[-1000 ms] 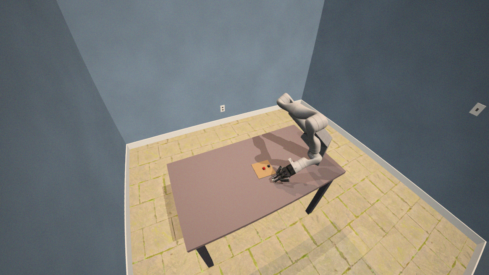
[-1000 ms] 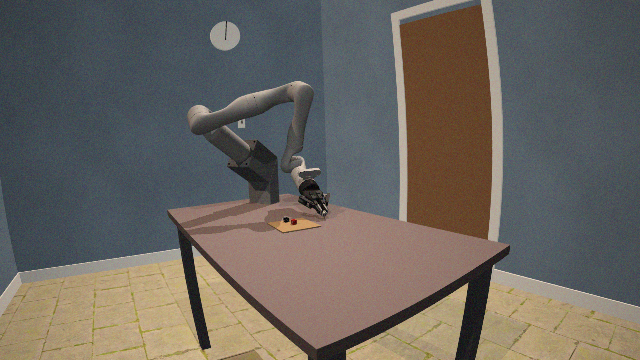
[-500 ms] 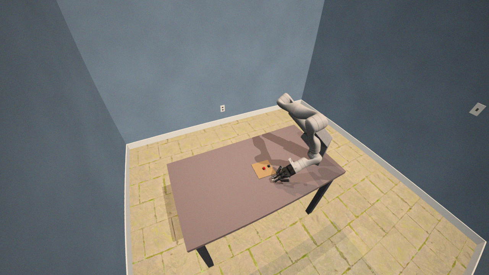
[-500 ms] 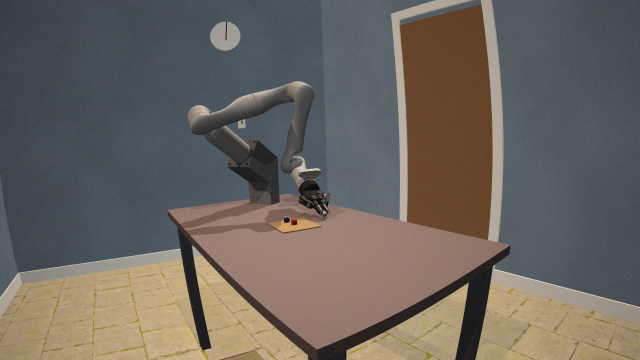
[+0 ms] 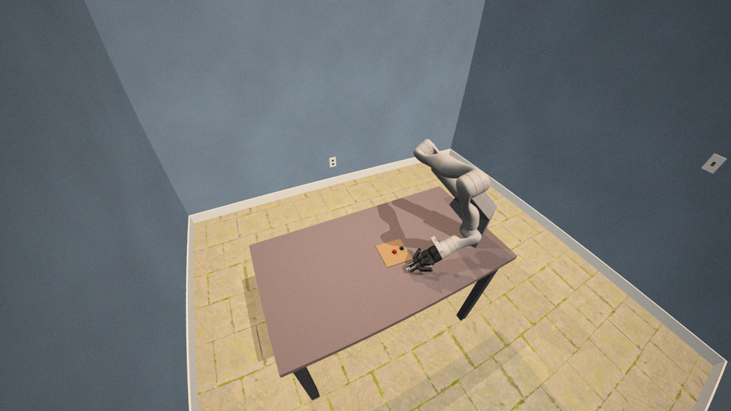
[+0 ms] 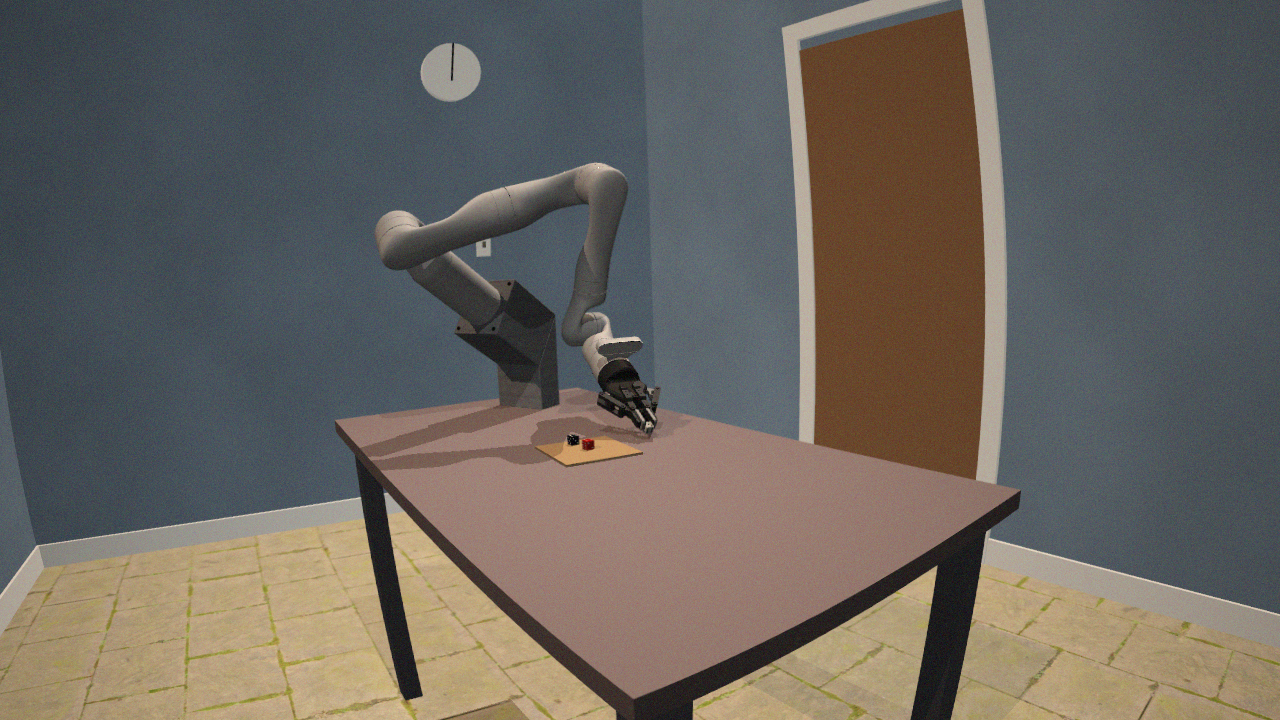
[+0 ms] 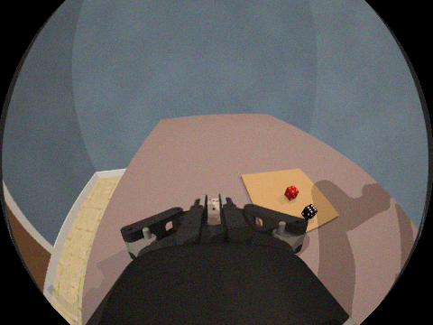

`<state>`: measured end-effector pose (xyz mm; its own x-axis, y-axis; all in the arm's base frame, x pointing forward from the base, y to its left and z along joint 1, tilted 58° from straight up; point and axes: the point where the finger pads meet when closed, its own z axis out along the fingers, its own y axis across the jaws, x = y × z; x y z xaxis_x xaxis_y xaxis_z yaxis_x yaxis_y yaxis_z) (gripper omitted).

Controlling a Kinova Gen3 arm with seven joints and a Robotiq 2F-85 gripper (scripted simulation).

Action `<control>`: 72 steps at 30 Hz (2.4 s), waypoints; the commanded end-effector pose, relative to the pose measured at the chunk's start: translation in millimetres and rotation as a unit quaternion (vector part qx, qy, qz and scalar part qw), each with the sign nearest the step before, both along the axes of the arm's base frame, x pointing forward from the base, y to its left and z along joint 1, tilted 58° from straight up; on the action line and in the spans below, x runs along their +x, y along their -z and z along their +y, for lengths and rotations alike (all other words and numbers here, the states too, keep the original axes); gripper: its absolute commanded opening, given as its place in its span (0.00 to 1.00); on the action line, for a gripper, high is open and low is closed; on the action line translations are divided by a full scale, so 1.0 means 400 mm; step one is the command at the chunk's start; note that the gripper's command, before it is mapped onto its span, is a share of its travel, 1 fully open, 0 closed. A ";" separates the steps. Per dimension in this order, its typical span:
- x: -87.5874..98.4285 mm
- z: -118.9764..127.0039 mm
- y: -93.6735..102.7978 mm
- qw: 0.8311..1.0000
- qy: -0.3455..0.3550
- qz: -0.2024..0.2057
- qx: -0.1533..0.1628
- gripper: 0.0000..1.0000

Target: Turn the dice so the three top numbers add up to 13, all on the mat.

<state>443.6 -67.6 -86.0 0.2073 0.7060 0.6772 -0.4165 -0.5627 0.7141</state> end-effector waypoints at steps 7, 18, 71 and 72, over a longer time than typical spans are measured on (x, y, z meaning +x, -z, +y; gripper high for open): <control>0.007 -0.005 0.011 1.000 -0.003 0.000 0.007 0.11; 0.012 -0.020 0.020 1.000 -0.003 0.000 0.007 0.11; 0.012 -0.023 0.022 1.000 -0.003 0.000 0.007 0.23; 0.012 -0.023 0.022 1.000 -0.003 0.000 0.007 0.23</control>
<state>446.3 -77.1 -92.1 0.2076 0.7059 0.6772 -0.4166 -0.5625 0.7141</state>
